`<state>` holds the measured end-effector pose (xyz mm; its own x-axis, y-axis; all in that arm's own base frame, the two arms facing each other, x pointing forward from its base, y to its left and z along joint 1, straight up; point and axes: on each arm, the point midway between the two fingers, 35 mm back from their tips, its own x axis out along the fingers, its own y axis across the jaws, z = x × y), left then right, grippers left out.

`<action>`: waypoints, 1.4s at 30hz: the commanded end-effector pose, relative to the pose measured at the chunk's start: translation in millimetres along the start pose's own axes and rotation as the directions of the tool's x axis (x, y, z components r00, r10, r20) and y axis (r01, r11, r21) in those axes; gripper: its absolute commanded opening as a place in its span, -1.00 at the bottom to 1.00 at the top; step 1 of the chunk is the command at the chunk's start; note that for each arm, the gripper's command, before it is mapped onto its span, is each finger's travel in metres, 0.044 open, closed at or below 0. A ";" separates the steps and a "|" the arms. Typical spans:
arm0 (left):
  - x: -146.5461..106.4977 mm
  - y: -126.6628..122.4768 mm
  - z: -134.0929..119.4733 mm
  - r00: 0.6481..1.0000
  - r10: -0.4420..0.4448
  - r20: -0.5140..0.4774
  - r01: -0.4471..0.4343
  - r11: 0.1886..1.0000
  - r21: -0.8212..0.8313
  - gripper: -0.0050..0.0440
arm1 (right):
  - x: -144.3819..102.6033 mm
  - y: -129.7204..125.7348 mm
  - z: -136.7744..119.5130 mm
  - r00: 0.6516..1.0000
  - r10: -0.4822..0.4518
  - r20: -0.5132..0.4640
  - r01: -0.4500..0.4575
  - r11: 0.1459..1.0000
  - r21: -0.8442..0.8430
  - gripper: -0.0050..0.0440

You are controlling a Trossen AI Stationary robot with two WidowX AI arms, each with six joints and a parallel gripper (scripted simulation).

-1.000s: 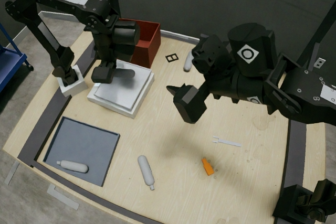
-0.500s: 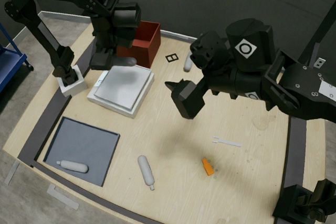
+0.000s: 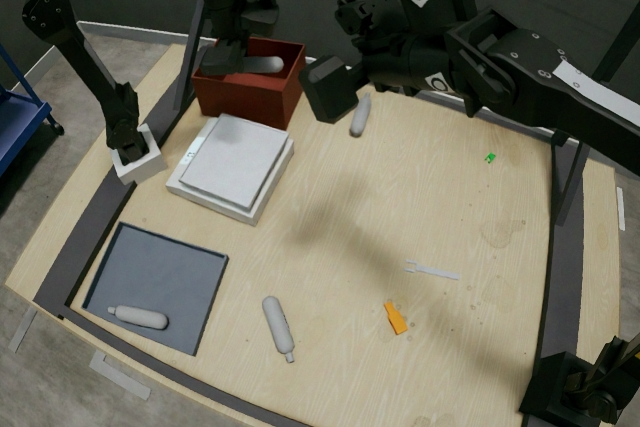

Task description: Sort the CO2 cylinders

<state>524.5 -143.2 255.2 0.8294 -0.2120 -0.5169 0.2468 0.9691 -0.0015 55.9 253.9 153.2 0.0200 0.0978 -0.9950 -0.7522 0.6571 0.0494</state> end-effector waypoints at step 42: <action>26.7 -39.3 40.9 0.998 -0.058 0.017 0.057 0.998 0.036 1.00 | -25.8 80.5 -26.6 0.998 -0.026 -0.058 0.024 0.999 -0.046 0.96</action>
<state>559.8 -193.6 260.2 0.8073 -0.2650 -0.5272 0.3113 0.9503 -0.0011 -23.1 279.5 149.8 0.0019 -0.0086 -1.0000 -0.7807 0.6248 -0.0068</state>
